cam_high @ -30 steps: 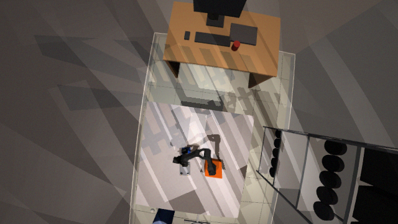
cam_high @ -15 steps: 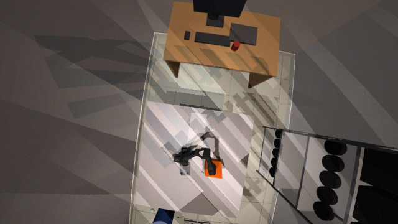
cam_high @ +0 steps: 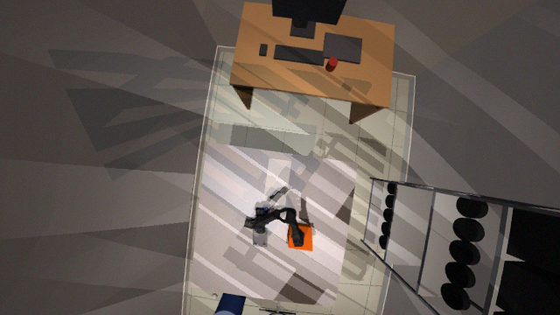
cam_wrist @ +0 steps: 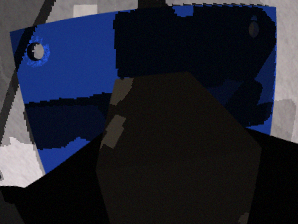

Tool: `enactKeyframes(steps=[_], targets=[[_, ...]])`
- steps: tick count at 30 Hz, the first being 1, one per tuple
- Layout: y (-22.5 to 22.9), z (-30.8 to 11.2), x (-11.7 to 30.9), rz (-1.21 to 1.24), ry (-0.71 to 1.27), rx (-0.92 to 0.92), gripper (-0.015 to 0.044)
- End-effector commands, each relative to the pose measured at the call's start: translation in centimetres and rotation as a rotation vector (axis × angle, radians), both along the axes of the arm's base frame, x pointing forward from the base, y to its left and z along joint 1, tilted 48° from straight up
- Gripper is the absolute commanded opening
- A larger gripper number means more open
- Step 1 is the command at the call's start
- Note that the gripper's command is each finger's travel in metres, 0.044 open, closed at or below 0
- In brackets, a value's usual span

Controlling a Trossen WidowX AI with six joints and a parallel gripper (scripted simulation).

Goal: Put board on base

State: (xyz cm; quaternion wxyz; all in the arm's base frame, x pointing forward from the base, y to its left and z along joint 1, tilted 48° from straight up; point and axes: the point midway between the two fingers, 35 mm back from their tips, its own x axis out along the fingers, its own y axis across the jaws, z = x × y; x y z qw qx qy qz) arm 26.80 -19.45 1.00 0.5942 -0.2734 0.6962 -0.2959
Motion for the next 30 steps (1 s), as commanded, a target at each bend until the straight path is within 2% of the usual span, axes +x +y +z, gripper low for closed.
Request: enactKeyframes(steps=[1,30], targets=[[0.2,0.2,0.1,0.003,0.003,-0.001,0.0],[5.6,4.9,1.3,0.003,0.001,0.005,0.0]])
